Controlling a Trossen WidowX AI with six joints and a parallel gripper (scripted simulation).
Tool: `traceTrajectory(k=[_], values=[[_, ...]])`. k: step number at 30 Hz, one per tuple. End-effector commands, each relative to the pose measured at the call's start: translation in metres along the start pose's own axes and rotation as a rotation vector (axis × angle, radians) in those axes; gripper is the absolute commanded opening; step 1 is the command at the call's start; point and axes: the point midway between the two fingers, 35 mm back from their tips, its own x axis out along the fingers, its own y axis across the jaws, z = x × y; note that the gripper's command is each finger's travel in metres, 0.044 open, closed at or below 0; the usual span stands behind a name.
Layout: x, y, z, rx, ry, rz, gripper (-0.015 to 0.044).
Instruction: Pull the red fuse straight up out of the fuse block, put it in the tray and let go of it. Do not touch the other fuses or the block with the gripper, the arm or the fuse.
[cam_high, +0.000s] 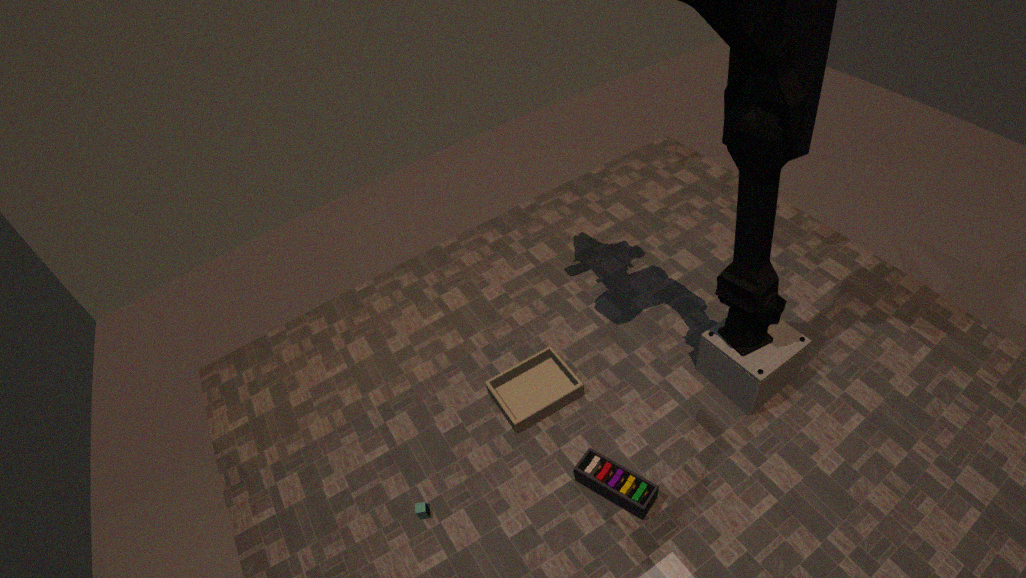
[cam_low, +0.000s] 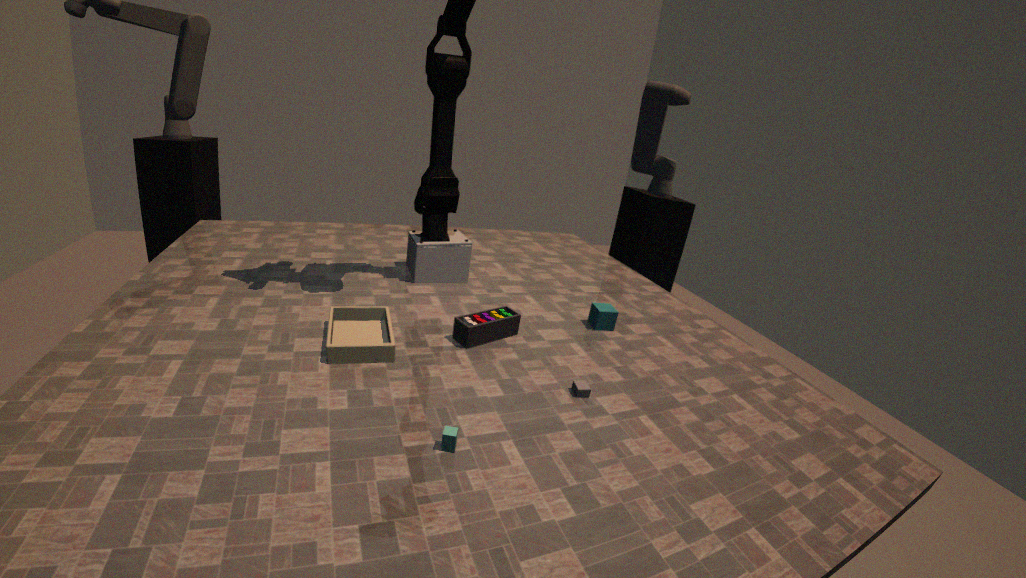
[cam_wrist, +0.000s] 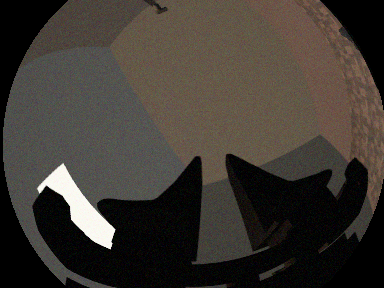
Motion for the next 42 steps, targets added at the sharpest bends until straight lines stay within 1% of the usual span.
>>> traceTrajectory(k=[1,7,13,19,26,30,34,38,42], values=[[0.000,0.000,-0.002,-0.009,0.003,0.003,0.0074],[-0.015,-0.015,-0.055,-0.283,0.124,0.100,0.0074],[-0.040,-0.047,-0.118,-0.600,0.271,0.241,0.0074],[-0.075,-0.101,-0.175,-0.888,0.474,0.349,0.0074],[-0.127,-0.185,-0.223,-1.196,0.752,0.461,0.0074],[-0.160,-0.242,-0.236,-1.357,0.931,0.513,0.0074],[-0.196,-0.300,-0.236,-1.506,1.125,0.553,0.0074],[-0.231,-0.360,-0.223,-1.641,1.334,0.578,0.0074],[-0.267,-0.416,-0.198,-1.760,1.558,0.585,0.0074]])
